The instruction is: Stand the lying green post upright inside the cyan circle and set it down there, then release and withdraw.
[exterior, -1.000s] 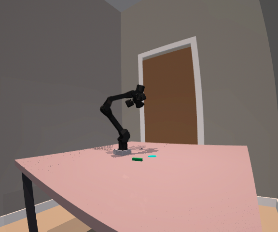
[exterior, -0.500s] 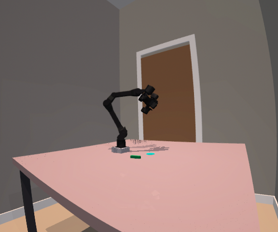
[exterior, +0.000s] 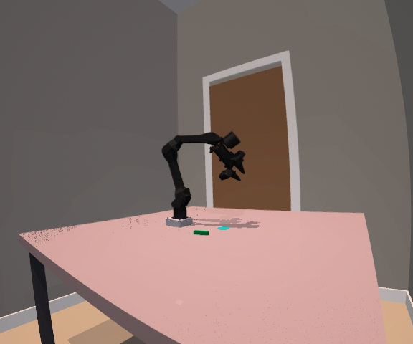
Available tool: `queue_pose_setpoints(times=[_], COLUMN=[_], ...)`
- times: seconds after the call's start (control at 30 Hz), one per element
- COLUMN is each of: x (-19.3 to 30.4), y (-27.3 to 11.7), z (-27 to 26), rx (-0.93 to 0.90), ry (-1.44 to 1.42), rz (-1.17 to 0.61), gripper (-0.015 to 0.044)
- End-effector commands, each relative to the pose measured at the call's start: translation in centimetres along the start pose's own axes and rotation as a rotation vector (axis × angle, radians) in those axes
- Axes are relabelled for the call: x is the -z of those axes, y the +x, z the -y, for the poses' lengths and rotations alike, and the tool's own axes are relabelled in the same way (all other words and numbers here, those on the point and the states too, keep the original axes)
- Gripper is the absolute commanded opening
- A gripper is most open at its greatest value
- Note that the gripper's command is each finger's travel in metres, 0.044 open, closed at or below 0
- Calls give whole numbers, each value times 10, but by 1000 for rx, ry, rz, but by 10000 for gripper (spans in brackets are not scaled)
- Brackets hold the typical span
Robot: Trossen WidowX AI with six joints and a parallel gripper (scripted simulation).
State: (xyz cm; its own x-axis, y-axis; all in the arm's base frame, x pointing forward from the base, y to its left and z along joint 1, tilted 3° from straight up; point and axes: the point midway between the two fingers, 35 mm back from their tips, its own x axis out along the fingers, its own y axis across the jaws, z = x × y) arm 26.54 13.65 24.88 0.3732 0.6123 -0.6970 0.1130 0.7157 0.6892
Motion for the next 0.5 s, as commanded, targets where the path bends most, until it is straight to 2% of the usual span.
queue_pose_setpoints(times=[0.0, 0.23, 0.47], x=[-36, -56, -49], y=[-8, -35, -75], z=[69, 154, 235], rx=[226, 485, 669], ry=[-130, -280, -408], rz=[50, -18, -225], gripper=[232, 232, 232])
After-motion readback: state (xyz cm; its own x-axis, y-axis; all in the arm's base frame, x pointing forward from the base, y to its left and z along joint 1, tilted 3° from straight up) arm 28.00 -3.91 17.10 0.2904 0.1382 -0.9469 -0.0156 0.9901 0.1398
